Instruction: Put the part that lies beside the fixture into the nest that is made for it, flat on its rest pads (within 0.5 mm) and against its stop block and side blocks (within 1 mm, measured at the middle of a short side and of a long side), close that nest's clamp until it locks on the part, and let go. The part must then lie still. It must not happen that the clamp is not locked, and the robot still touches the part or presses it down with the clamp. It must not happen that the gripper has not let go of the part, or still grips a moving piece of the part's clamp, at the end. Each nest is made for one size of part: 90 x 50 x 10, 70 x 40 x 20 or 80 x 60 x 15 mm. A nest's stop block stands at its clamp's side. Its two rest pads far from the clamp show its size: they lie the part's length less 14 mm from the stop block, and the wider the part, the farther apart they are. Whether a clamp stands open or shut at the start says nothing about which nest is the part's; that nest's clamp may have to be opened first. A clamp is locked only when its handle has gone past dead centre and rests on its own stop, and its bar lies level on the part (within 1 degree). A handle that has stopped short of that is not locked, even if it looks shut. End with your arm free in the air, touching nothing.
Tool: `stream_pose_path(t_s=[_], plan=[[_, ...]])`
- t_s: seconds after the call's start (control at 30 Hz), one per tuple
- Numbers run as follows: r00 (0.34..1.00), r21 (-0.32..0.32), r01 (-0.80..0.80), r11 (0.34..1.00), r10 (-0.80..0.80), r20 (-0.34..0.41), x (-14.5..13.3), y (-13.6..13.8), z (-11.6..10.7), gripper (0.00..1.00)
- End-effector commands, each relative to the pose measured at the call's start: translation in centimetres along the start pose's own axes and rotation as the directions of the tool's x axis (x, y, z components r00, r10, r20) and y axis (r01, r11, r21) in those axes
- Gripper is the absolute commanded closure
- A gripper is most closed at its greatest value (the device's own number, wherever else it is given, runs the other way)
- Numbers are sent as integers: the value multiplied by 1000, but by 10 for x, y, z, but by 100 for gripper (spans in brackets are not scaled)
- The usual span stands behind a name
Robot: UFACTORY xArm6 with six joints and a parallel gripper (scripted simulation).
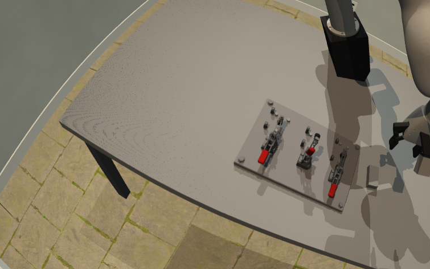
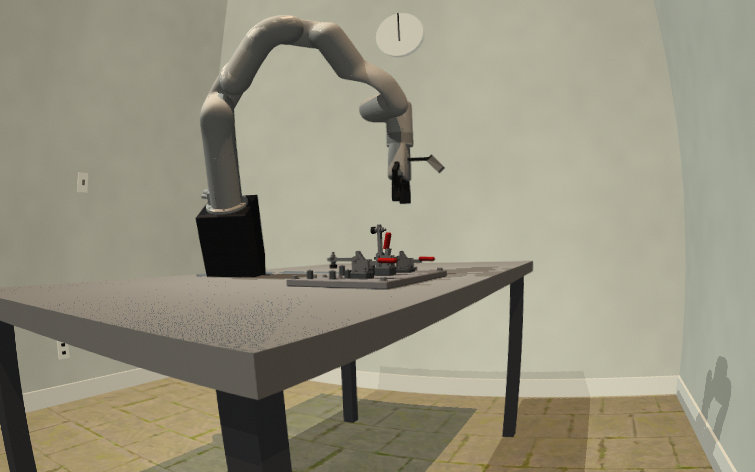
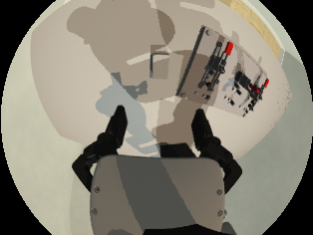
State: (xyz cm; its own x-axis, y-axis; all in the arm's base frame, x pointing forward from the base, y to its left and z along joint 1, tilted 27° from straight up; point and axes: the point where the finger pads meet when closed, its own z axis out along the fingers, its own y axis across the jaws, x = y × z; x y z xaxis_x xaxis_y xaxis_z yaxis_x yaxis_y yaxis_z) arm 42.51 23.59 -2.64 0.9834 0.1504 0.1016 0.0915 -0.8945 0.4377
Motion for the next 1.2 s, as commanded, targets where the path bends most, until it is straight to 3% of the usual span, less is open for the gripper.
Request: stream_pose_path(t_s=[0.0, 0.1, 0.57, 0.63, 0.93, 1.17], plan=[[1000, 2, -1, 1000, 1, -3, 1, -1, 10, 0], [1000, 2, -1, 1000, 1, -3, 1, -1, 14, 0], [1000, 2, -1, 1000, 1, -3, 2, -1, 79, 0], [1000, 2, -1, 1000, 1, -3, 2, -1, 79, 0], [1000, 2, -1, 1000, 1, -3, 2, -1, 120, 0], [1000, 2, -1, 1000, 1, -3, 2, -1, 139, 0]])
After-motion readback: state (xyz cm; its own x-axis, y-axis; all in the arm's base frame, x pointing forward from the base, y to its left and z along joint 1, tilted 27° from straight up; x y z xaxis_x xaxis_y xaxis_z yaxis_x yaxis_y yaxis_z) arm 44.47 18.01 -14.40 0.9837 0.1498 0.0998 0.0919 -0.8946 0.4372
